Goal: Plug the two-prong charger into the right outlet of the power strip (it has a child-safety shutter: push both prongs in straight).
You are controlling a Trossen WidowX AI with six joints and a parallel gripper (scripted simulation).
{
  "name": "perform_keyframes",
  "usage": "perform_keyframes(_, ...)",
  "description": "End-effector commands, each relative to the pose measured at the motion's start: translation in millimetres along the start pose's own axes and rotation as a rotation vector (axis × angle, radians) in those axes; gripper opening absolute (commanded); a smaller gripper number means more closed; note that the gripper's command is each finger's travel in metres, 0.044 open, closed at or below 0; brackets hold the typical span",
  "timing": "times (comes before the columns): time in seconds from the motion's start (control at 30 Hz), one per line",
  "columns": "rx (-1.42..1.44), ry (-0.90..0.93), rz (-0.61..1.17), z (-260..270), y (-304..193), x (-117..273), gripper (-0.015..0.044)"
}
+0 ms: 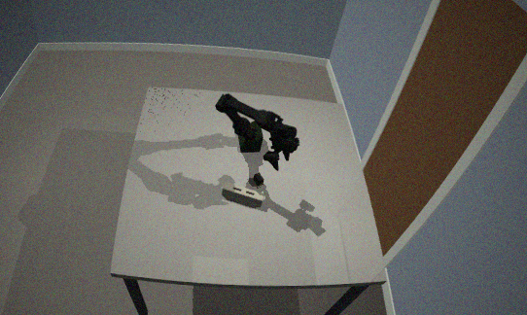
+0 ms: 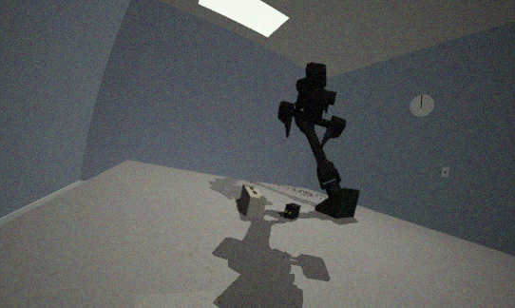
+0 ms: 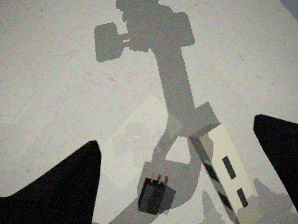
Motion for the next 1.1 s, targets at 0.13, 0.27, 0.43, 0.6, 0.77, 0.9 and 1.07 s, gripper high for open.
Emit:
perform_keyframes(0.13,-0.178,0.010,0.214,0,-49,-45,0.0440)
perform_keyframes(0.27,-0.254,0.008,0.308,2,-73,-61,0.0440)
perform_keyframes(0.43,-0.332,0.002,0.406,9,-99,-74,0.0440)
perform_keyframes(0.6,-0.407,-0.012,0.505,14,-126,-85,0.0440)
perform_keyframes(0.77,-0.456,-0.026,0.572,13,-145,-91,0.0440)
perform_keyframes(0.9,-0.456,-0.026,0.572,13,-145,-91,0.0440)
perform_keyframes(1.07,-0.456,-0.026,0.572,14,-148,-96,0.0440)
Point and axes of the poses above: the point midway between the two fingers, 35 mm back from their tips, its own x axis back along the fingers, its own z axis across the jaws, y = z × x, the point moved 1 cm from there along x, back along the fingers, and after that the axes turned 4 degrees about -x, right-handed, at the moved point
